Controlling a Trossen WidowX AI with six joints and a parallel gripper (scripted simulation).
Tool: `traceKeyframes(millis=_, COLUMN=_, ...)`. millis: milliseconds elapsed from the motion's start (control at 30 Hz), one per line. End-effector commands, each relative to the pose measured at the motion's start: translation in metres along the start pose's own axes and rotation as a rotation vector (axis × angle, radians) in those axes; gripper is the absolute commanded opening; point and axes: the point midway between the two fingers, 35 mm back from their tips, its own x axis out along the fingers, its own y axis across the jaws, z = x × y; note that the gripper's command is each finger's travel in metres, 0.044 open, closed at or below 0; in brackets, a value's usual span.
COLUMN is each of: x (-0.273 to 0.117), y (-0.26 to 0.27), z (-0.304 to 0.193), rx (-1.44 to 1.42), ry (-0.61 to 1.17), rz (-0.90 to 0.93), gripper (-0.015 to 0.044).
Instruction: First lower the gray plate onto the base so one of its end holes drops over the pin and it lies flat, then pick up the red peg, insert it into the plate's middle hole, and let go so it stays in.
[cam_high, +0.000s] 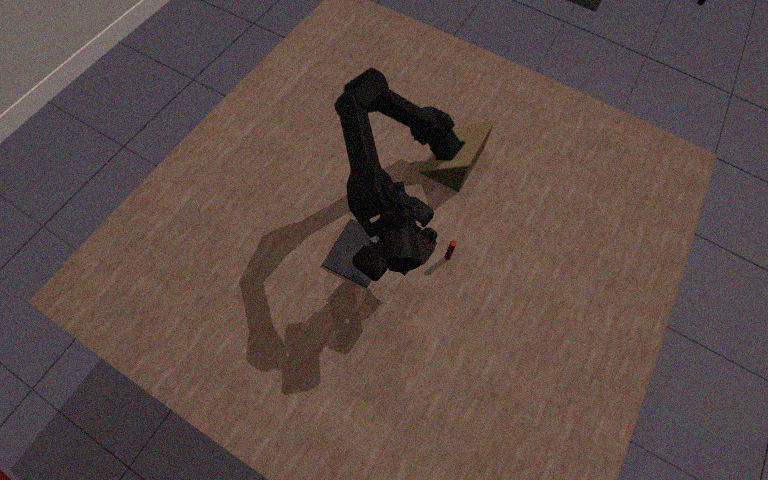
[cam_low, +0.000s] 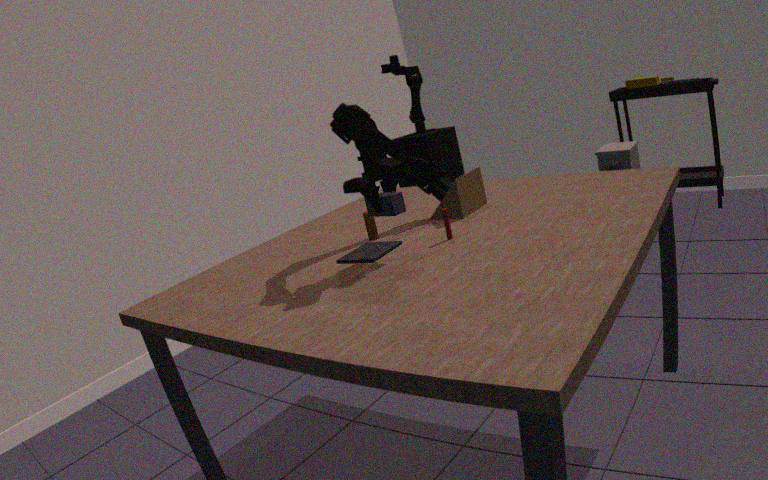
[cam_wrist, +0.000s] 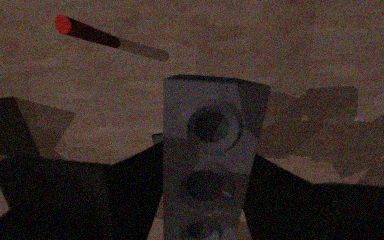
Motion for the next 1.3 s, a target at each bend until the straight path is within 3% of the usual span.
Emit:
traceKeyframes(millis=0, x=0.006, y=-0.002, z=-0.012, rx=-0.006, ry=0.001, rz=-0.005, gripper=0.0)
traceKeyframes(millis=933, x=0.05, y=-0.004, z=-0.092, rx=-0.015, ry=0.022, rz=-0.005, gripper=0.0)
traceKeyframes(millis=1267, x=0.051, y=-0.004, z=-0.093, rx=-0.015, ry=0.023, rz=-0.005, gripper=0.0)
